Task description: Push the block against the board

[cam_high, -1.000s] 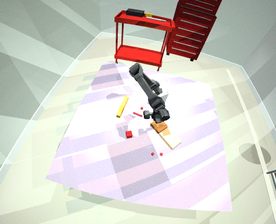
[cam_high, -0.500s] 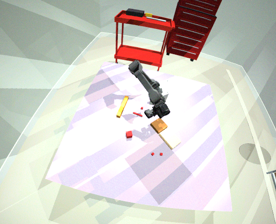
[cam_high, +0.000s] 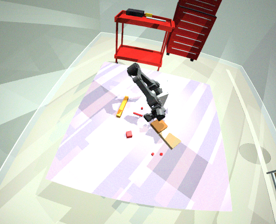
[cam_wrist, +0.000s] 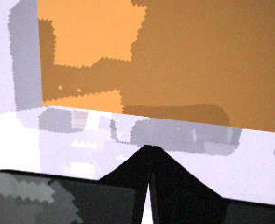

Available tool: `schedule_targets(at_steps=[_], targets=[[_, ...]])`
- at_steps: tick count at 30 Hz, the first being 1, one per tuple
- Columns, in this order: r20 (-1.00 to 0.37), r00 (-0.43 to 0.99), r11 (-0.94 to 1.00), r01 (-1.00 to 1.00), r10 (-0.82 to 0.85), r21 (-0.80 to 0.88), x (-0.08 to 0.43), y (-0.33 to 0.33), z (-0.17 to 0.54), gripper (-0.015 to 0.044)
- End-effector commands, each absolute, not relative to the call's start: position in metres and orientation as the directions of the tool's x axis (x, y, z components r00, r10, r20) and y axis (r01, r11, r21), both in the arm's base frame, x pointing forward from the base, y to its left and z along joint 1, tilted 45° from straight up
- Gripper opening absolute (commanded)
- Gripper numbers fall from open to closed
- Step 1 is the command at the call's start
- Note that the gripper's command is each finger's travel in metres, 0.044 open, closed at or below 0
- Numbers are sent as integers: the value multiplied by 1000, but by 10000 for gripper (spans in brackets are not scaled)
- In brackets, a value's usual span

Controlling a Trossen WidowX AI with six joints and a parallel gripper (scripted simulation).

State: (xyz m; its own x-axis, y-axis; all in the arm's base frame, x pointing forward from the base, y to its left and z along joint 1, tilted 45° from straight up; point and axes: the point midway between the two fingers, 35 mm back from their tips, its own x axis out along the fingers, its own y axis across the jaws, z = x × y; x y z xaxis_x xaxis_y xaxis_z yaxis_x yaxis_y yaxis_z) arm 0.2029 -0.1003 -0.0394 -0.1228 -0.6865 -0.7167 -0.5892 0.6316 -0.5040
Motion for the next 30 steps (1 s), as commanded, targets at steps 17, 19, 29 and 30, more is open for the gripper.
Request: schedule_targets(at_steps=[17,19,29,30], targets=[[-714,-120,626,-595,-690,-504,219,-96,-48,0],[-714,-120,626,-595,-690,-504,221,-95,-49,0],[-715,-119,626,-595,-689,-504,229,-92,-53,0],[-715,-119,626,-595,-689,-504,228,-93,-53,0]])
